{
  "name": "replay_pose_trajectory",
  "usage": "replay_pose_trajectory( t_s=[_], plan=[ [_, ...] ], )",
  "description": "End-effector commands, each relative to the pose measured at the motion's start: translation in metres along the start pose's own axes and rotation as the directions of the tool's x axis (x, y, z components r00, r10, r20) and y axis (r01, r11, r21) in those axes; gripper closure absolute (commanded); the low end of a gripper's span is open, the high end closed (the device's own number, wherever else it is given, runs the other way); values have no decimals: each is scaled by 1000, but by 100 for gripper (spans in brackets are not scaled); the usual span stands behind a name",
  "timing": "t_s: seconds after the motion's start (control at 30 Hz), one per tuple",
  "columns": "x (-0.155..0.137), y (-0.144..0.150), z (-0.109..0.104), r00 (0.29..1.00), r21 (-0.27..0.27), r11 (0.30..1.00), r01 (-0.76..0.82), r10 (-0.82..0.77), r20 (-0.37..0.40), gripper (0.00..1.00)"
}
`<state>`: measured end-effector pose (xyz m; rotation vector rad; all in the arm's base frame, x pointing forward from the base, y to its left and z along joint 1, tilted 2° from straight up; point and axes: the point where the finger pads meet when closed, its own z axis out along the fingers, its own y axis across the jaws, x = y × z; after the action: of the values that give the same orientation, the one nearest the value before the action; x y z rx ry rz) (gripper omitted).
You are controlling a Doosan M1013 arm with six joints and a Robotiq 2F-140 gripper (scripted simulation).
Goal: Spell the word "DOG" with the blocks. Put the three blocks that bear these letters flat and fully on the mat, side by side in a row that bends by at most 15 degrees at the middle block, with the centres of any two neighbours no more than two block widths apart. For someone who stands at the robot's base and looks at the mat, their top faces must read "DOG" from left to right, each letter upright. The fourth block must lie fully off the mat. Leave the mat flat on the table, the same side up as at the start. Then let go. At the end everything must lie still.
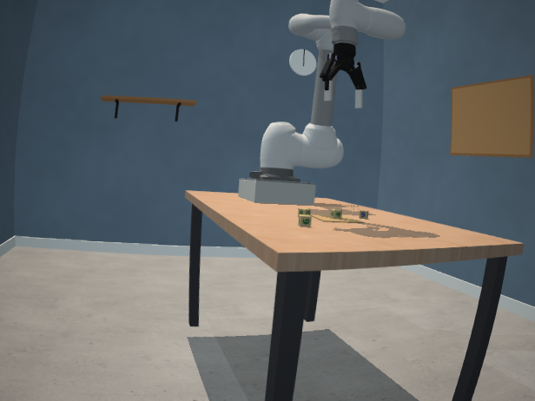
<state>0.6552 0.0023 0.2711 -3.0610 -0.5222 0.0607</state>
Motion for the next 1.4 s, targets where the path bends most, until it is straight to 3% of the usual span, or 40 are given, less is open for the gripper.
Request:
replay_pose_trajectory(
  t_s=[0.0,0.2,0.23,0.7,0.77,0.8,1.07,1.27,1.33,1.37],
  plan=[
    [2,1,19,991,23,990,137,-137,7,0],
    [4,1,36,969,41,968,248,-248,10,0],
    [4,1,48,945,55,944,326,-327,10,0],
    [5,0,105,755,115,749,653,-655,-21,0],
    [5,0,105,755,115,749,653,-655,-21,0],
    [4,0,116,702,125,694,709,-711,-33,0],
    [2,-2,144,559,143,547,825,-826,-69,0],
    [-1,-3,172,392,151,374,915,-913,-113,0],
    [-1,-3,172,392,151,374,915,-913,-113,0],
    [-2,-4,181,333,151,314,937,-934,-129,0]
  ],
)
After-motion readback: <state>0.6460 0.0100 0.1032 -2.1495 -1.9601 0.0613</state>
